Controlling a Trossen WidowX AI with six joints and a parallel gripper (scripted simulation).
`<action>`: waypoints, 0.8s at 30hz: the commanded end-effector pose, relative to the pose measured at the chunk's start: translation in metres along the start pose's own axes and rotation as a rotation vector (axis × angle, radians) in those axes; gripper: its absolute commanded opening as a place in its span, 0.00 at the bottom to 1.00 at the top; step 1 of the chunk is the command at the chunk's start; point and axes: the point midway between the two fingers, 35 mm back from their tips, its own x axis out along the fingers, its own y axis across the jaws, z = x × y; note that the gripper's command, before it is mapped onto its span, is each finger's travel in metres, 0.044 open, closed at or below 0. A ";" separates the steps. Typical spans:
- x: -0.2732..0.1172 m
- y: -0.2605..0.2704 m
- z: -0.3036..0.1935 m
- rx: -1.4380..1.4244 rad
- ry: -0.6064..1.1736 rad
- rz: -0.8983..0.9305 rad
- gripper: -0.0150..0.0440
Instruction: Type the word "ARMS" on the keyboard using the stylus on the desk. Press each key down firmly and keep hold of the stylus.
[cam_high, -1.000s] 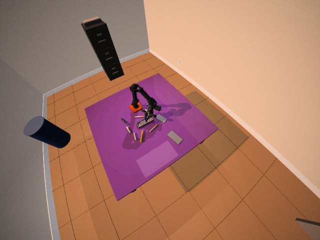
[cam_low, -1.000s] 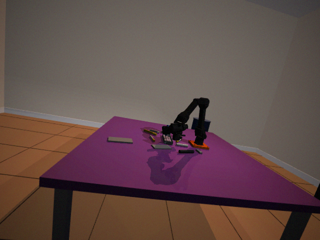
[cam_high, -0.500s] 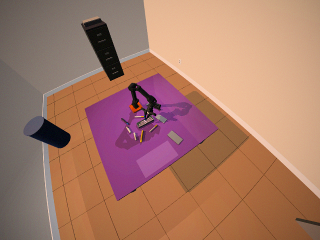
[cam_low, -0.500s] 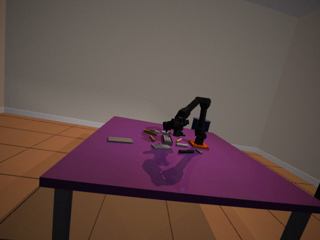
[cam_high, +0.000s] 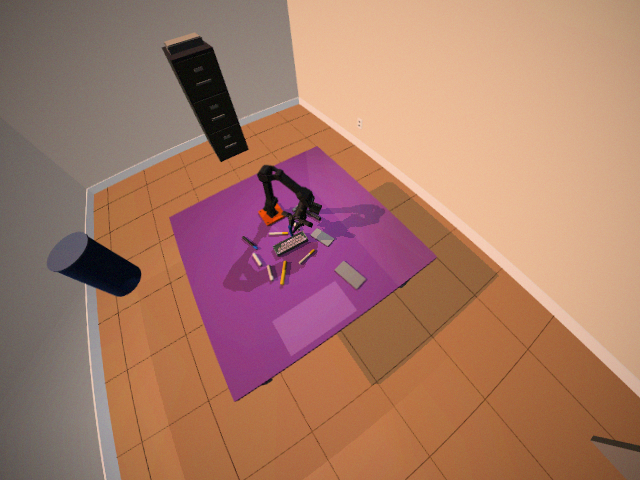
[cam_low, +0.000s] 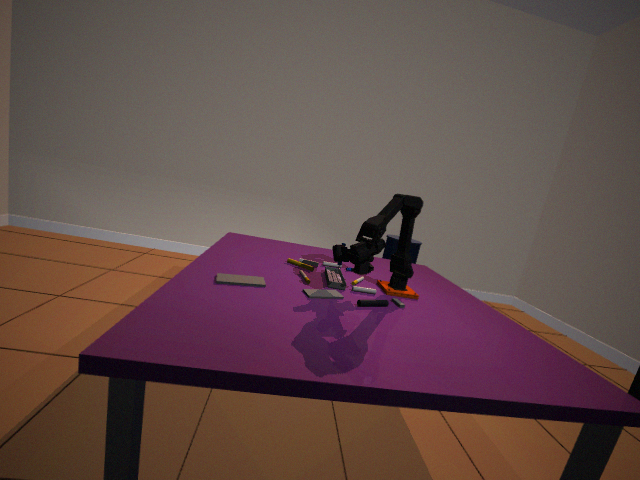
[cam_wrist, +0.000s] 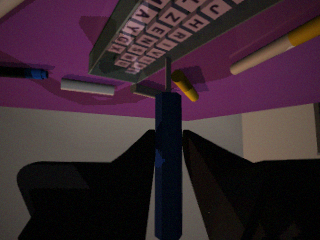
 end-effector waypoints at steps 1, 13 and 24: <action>-0.013 0.008 0.004 0.001 0.003 0.003 0.25; -0.004 0.009 0.022 0.000 -0.002 0.001 0.25; -0.004 0.009 0.023 0.000 -0.002 0.001 0.25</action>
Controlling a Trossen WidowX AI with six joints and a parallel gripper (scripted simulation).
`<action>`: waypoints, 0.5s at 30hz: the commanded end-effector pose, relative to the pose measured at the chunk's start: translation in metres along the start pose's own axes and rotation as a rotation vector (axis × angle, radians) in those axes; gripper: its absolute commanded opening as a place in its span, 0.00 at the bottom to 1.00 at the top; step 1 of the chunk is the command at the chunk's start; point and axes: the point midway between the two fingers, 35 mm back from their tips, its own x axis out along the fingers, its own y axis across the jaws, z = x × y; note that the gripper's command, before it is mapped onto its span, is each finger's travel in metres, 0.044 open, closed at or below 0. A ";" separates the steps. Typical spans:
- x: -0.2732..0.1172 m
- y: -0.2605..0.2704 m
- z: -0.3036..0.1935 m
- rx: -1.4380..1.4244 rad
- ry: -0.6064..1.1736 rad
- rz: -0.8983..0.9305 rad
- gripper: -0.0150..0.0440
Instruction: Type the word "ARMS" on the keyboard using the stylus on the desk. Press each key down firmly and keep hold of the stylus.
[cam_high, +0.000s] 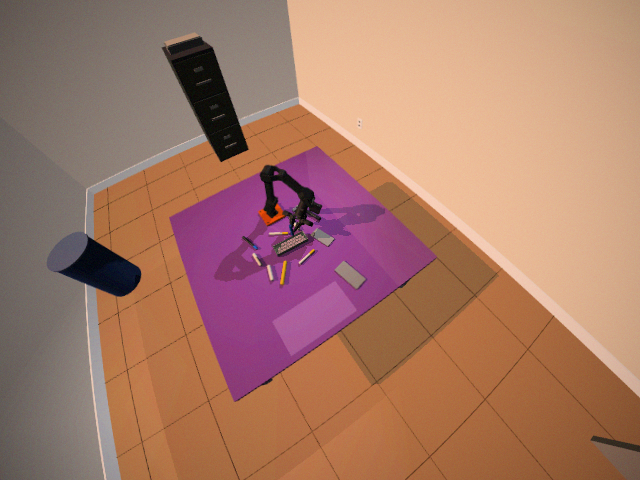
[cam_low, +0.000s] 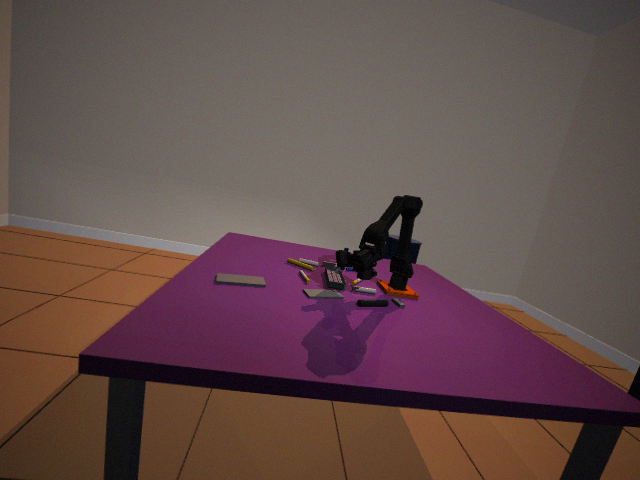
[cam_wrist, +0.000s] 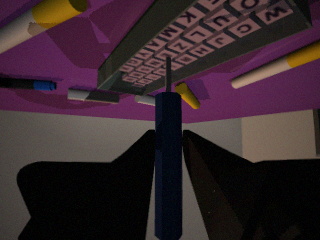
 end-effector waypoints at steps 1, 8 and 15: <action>0.000 0.000 0.002 0.006 -0.005 0.002 0.25; 0.000 0.000 0.002 0.006 -0.005 0.002 0.25; -0.001 -0.001 0.004 0.006 -0.005 0.002 0.39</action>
